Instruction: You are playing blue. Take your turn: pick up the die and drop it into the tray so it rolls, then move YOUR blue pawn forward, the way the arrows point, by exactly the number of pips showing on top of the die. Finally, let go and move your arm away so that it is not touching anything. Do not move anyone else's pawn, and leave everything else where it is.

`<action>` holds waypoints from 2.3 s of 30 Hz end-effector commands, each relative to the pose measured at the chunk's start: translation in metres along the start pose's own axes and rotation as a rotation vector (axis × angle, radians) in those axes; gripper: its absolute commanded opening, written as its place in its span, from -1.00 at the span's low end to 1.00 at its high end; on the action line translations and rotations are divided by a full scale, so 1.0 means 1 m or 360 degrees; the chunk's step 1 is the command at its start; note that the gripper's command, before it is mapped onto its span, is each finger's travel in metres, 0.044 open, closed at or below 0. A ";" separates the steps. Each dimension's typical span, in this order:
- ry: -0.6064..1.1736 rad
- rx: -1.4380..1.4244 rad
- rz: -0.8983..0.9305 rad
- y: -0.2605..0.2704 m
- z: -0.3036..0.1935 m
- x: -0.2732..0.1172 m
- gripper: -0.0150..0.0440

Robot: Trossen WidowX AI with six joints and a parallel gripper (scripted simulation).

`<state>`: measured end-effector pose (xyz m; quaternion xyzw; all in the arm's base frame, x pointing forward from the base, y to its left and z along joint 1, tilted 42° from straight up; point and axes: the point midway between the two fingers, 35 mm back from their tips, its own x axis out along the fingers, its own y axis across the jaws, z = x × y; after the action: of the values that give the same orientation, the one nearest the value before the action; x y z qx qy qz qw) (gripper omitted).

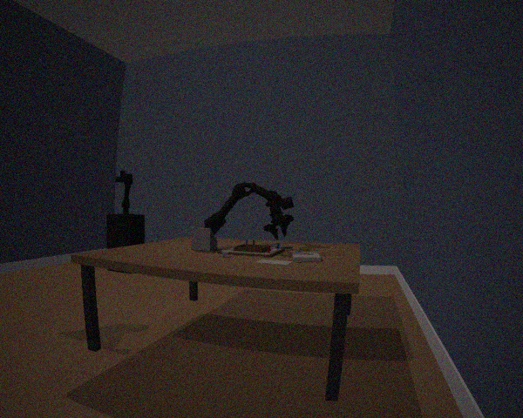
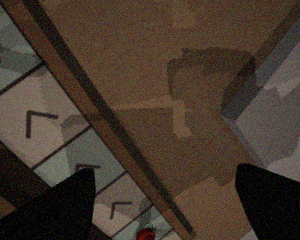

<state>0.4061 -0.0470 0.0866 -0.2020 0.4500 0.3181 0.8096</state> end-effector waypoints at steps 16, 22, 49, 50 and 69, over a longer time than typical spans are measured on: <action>0.0177 0.0664 0.0379 -0.025 -0.266 0.038 0.44; 0.0088 0.0929 0.0634 0.021 -0.348 0.046 0.44; 0.0065 0.0954 0.0661 0.045 -0.352 0.075 0.44; 0.0065 0.0954 0.0661 0.046 -0.352 0.077 0.44; 0.0064 0.0954 0.0661 0.051 -0.350 0.087 -0.18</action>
<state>0.1943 -0.1973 -0.1697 0.1314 0.5712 0.3267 0.7414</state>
